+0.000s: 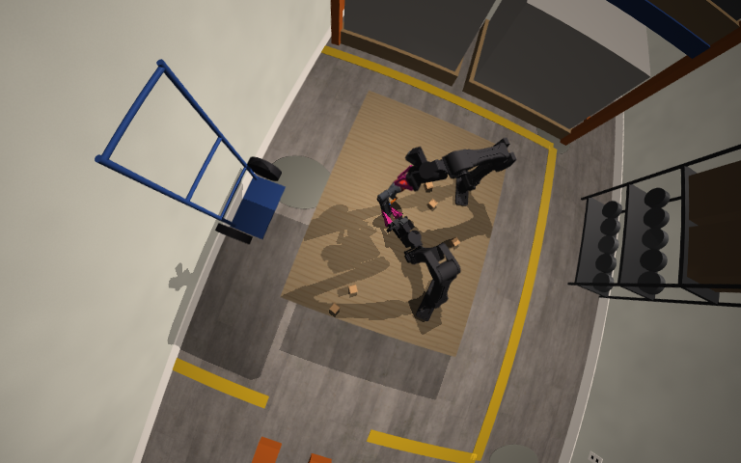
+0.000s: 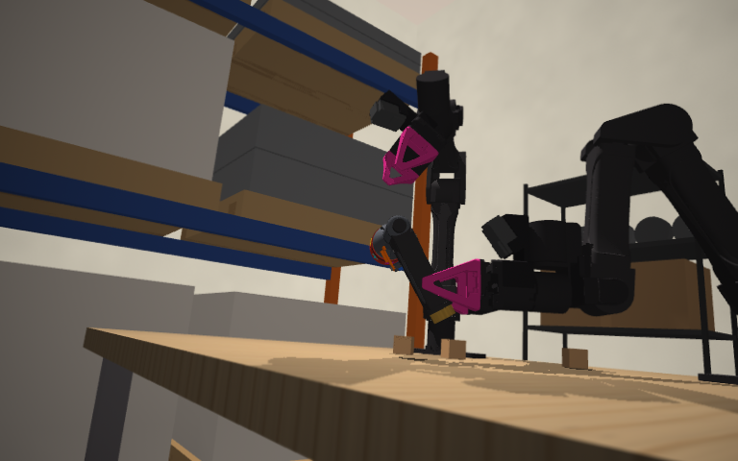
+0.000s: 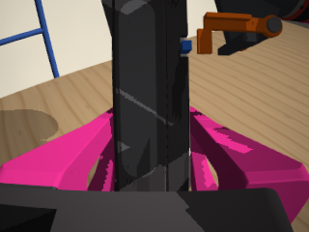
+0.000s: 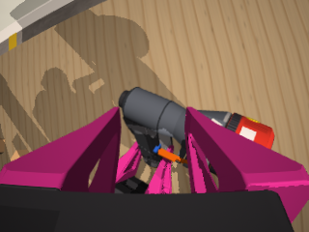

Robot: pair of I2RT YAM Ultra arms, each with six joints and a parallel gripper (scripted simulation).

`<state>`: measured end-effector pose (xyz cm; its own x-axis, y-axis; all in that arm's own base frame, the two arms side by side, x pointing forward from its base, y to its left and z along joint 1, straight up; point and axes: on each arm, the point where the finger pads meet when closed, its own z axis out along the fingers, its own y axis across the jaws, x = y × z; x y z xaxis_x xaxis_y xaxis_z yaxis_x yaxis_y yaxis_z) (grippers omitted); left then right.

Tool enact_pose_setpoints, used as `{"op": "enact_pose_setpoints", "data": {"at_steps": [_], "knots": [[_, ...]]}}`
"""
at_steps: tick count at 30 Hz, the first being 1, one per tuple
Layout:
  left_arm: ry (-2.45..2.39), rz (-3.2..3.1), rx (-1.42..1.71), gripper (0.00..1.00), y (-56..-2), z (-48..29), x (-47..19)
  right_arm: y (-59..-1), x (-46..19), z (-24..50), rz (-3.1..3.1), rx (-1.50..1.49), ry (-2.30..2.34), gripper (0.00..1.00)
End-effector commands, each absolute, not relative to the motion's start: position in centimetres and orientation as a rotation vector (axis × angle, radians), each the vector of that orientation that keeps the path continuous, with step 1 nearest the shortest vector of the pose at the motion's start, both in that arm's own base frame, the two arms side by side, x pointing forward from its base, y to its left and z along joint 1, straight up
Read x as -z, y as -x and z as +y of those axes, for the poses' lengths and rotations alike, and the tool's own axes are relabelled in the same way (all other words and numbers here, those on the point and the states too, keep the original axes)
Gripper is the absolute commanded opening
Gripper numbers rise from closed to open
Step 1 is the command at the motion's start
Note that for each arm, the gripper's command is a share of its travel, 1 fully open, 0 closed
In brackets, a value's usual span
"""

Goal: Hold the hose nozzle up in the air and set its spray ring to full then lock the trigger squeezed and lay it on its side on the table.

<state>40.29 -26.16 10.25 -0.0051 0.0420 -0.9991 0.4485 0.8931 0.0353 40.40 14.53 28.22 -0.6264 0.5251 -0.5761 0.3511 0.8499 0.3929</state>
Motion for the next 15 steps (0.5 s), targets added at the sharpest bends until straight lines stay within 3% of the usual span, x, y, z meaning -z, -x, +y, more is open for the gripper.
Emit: {"op": "enact_pose_setpoints", "data": {"at_steps": [1, 15], "knots": [[-0.334, 1.395, 0.396, 0.35, -40.8, -27.3, -15.2, -42.0, -32.5, 13.2, 2.128, -0.416, -0.435, 0.37], [-0.334, 1.395, 0.396, 0.35, -40.8, -27.3, -15.2, -41.3, -38.2, 6.1, 1.801, -0.267, -0.153, 0.37]]}}
